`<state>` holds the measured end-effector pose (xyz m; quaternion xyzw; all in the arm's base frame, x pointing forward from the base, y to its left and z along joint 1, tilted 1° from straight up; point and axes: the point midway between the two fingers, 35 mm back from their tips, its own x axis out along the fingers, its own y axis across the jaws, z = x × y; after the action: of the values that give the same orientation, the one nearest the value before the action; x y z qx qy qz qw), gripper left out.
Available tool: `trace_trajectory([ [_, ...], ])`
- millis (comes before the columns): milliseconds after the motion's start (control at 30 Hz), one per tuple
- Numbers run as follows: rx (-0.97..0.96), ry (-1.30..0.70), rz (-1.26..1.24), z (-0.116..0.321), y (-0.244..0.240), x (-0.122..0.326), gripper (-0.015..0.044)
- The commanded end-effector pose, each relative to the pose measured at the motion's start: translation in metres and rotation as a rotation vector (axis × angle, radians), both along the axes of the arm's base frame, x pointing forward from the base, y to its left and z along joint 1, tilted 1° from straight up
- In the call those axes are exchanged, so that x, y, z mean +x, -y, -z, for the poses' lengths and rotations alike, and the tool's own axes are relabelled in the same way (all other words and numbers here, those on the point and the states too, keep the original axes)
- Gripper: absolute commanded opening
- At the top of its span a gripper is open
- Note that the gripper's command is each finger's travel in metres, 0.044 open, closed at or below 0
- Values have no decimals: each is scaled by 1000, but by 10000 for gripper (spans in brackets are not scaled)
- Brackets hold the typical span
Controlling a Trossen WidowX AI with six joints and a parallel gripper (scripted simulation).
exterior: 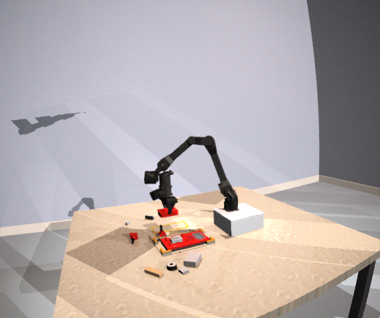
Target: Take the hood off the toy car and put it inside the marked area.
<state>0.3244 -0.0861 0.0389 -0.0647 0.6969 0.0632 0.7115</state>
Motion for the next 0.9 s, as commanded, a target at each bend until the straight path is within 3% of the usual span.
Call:
trace_trajectory([
  [0,-1,-5,-4,5,0,0,0],
  [867,-1,-5,-4,21,0,0,0],
])
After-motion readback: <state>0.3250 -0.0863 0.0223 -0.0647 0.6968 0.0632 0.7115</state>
